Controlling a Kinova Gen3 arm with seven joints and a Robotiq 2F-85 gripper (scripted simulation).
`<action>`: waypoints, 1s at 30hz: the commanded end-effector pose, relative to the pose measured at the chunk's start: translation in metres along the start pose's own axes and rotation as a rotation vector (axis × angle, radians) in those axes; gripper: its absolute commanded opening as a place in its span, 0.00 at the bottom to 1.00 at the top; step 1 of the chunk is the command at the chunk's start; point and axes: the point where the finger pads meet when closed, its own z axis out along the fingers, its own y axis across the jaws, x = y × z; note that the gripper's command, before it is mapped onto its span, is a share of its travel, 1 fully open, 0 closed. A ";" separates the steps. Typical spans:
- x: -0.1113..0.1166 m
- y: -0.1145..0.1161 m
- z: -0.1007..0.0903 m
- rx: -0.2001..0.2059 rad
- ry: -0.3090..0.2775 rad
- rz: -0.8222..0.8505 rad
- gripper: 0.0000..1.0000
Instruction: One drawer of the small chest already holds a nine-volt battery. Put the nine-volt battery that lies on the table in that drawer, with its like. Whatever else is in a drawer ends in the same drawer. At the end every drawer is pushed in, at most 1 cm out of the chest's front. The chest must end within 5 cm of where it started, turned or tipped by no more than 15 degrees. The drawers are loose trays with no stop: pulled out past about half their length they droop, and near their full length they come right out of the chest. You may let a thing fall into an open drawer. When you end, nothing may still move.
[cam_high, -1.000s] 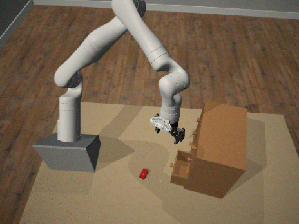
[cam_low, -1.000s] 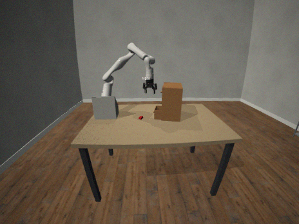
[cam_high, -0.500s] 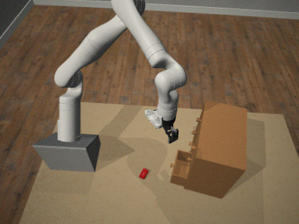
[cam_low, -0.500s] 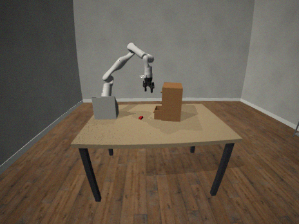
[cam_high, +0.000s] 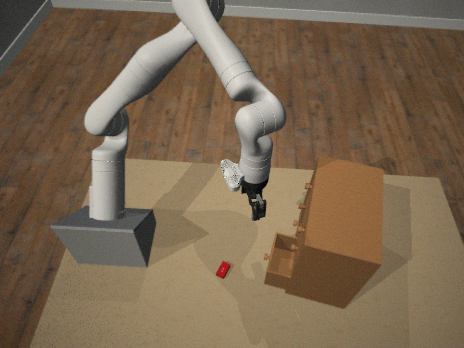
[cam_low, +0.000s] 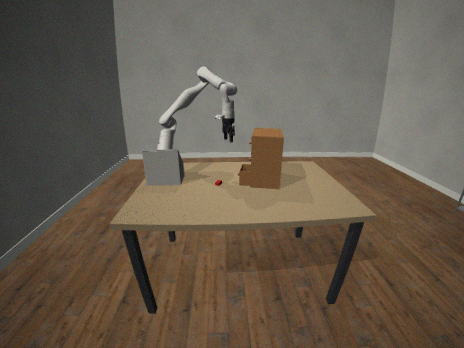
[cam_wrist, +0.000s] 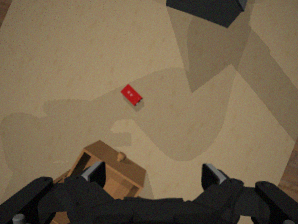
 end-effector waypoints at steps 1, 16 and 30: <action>0.001 0.002 -0.003 0.002 0.000 0.039 1.00; 0.009 0.007 -0.013 -0.006 -0.002 0.268 1.00; 0.015 0.010 -0.020 -0.011 -0.003 0.421 1.00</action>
